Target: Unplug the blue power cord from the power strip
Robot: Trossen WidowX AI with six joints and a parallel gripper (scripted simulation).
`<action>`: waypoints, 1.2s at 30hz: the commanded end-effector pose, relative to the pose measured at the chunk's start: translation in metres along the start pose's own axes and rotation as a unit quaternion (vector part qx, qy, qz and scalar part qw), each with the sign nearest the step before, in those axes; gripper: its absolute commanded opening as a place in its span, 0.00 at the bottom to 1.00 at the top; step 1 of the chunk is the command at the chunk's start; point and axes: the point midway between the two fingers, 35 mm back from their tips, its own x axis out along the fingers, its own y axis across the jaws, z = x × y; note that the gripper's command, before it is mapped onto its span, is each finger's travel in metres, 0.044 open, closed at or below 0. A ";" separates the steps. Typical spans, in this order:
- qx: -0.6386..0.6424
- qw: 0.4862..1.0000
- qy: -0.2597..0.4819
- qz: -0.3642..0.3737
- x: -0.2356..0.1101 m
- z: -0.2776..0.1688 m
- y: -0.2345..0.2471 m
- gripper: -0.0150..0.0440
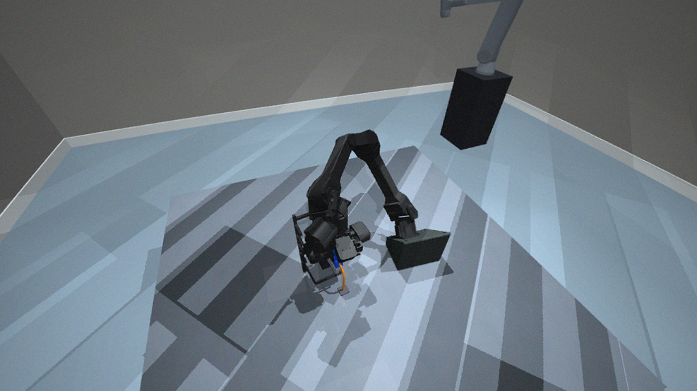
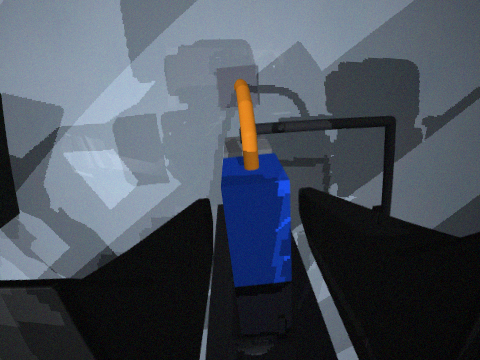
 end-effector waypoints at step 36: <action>0.000 1.000 -0.001 -0.002 0.007 0.011 -0.001 0.25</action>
